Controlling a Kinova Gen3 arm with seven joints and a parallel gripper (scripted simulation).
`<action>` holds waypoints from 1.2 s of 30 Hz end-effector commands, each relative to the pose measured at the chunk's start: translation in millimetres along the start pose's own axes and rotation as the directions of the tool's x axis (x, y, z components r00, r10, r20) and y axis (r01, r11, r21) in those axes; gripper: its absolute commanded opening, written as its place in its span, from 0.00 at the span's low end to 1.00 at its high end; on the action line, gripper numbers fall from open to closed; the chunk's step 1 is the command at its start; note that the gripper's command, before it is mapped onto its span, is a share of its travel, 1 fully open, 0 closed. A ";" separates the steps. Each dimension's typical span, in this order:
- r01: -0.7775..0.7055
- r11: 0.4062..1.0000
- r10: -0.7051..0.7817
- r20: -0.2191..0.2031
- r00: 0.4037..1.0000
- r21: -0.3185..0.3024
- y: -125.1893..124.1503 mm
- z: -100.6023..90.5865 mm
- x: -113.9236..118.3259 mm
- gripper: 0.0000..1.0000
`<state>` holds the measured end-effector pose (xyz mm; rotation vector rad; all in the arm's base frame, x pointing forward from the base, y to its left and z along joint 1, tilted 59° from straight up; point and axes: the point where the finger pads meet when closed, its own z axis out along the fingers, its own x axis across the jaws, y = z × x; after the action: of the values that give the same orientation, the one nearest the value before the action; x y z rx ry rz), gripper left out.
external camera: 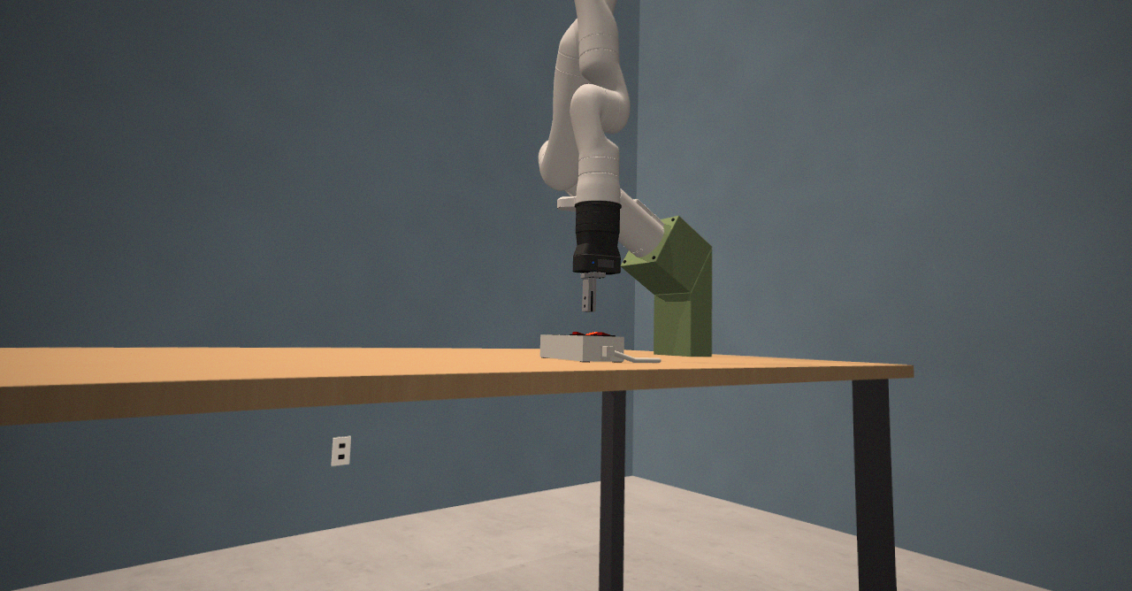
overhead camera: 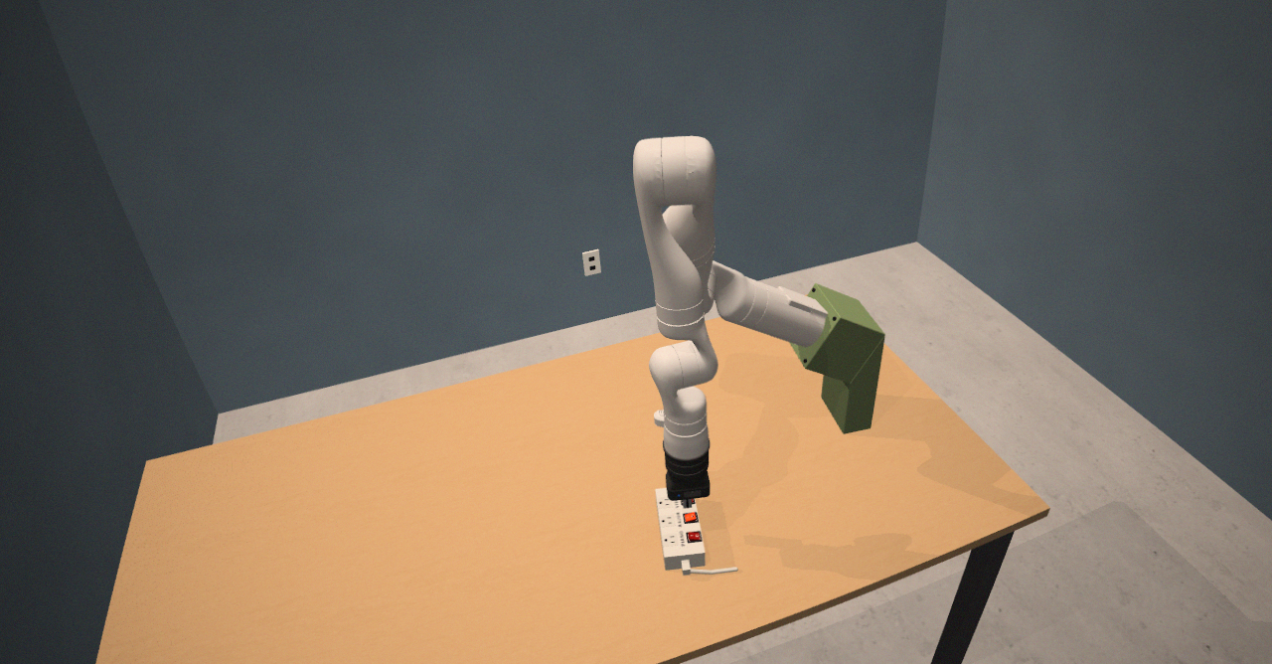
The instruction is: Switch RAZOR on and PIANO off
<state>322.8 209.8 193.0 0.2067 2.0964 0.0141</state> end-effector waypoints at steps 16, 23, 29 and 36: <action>0.000 1.000 0.000 0.000 1.000 -0.001 0.5 -4.2 0.2 1.00; 0.000 1.000 0.000 0.000 1.000 -0.001 0.4 -14.1 0.2 1.00; 0.000 1.000 0.000 0.000 1.000 -0.001 0.4 -33.3 0.2 1.00; 0.000 1.000 0.000 0.000 1.000 -0.001 0.4 -60.3 0.2 1.00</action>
<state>284.0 201.8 220.4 0.2384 2.0848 -0.0155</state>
